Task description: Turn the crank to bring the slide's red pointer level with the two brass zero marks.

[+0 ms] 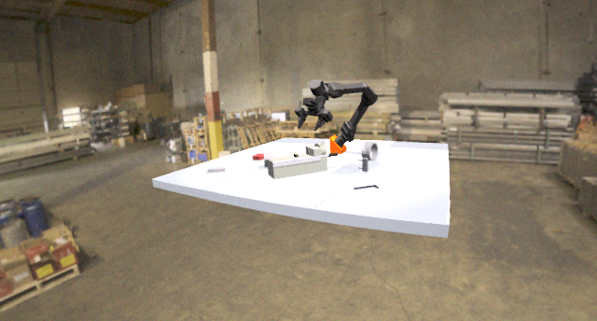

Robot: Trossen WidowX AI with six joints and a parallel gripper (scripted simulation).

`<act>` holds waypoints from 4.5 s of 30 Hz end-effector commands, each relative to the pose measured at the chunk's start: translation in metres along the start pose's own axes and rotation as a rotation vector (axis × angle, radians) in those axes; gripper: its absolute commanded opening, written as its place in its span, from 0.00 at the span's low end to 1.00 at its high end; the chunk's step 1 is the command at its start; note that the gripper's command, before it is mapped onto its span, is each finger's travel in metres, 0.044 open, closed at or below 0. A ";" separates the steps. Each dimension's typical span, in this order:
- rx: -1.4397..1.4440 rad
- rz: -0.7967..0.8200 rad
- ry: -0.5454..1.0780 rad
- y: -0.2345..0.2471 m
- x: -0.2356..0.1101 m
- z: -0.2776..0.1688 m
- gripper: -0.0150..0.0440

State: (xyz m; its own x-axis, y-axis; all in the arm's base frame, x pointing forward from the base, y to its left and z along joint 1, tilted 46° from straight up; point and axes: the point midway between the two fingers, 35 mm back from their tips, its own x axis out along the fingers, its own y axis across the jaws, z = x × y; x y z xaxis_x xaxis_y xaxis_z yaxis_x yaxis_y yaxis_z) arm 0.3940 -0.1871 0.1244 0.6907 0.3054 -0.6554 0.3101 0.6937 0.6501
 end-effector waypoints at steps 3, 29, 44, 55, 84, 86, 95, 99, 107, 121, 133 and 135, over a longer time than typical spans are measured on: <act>0.152 -0.105 0.011 0.030 -0.015 -0.017 1.00; 0.426 -0.293 -0.063 0.083 -0.030 -0.075 1.00; 0.427 -0.287 -0.064 0.089 0.017 -0.119 1.00; 0.428 -0.288 -0.064 0.090 0.029 -0.127 1.00; 0.429 -0.285 -0.064 0.094 0.063 -0.158 1.00; 0.429 -0.285 -0.064 0.094 0.063 -0.158 0.96; 0.429 -0.285 -0.064 0.094 0.063 -0.158 0.56; 0.429 -0.285 -0.064 0.094 0.063 -0.158 0.38; 0.429 -0.285 -0.064 0.094 0.063 -0.158 0.25; 0.429 -0.285 -0.063 0.091 0.064 -0.161 0.25; 0.429 -0.286 -0.063 0.085 0.065 -0.166 0.25; 0.429 -0.286 -0.063 0.085 0.065 -0.166 0.25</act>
State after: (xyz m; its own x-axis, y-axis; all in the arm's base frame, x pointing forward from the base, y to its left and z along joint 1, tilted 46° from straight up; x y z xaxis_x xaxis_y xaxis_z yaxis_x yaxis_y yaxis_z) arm 0.3620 0.0007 0.0807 0.5899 0.0944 -0.8020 0.7100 0.4125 0.5708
